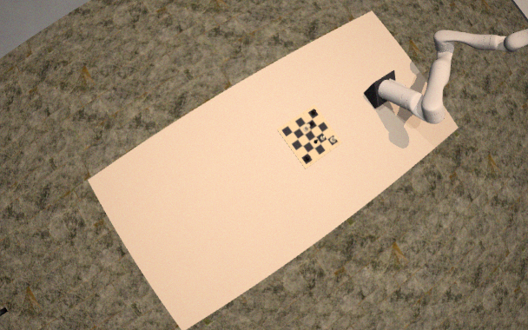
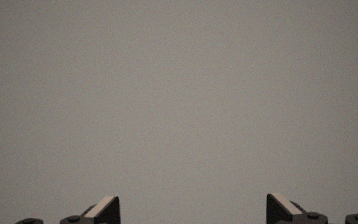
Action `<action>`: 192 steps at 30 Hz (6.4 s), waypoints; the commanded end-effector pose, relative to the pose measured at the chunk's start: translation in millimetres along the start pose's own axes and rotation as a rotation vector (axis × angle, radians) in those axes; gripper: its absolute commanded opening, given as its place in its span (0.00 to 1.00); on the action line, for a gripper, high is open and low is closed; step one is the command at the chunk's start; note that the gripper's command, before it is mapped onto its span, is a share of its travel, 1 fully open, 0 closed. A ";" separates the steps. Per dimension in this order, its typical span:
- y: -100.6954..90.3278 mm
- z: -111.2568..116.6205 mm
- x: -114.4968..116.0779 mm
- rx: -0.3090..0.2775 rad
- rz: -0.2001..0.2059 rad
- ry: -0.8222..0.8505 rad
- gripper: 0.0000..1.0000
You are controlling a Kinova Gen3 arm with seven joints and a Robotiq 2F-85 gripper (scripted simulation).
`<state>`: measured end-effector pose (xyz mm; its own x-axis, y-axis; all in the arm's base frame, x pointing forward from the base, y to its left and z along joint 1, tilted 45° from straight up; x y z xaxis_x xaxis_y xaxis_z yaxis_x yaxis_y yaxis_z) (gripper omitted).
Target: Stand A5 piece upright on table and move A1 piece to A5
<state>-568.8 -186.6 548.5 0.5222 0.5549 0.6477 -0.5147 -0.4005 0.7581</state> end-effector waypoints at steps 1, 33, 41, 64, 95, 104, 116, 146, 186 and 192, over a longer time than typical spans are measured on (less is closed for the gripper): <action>0.8 1.3 0.9 0.002 -0.002 0.000 1.00; 48.4 37.2 157.8 0.066 -0.320 0.013 1.00; 56.3 66.0 243.7 0.124 -0.493 0.024 1.00; 23.3 155.7 437.1 0.334 -0.893 0.056 1.00; -206.2 355.3 674.5 0.986 -1.531 0.062 1.00; -293.4 405.3 699.2 1.220 -1.664 0.033 1.00; -408.6 459.6 703.6 1.544 -1.796 -0.038 1.00; -706.9 539.8 569.1 2.580 -1.866 -0.580 1.00; -825.2 412.3 529.7 1.764 -3.381 -0.579 1.00; -827.6 394.3 535.6 1.506 -3.544 -0.485 1.00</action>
<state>407.6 148.2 298.9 -0.9973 0.0646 0.0358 -0.0395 -0.0568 -0.9976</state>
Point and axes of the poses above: the point where the finger pads meet when closed, its own y axis out along the fingers, its own x axis across the jaws, z = x × y, the point moved 10 cm from there along -y, back along the fingers, and after that the axes turned 15 degrees about -y, right-handed, at the moved point
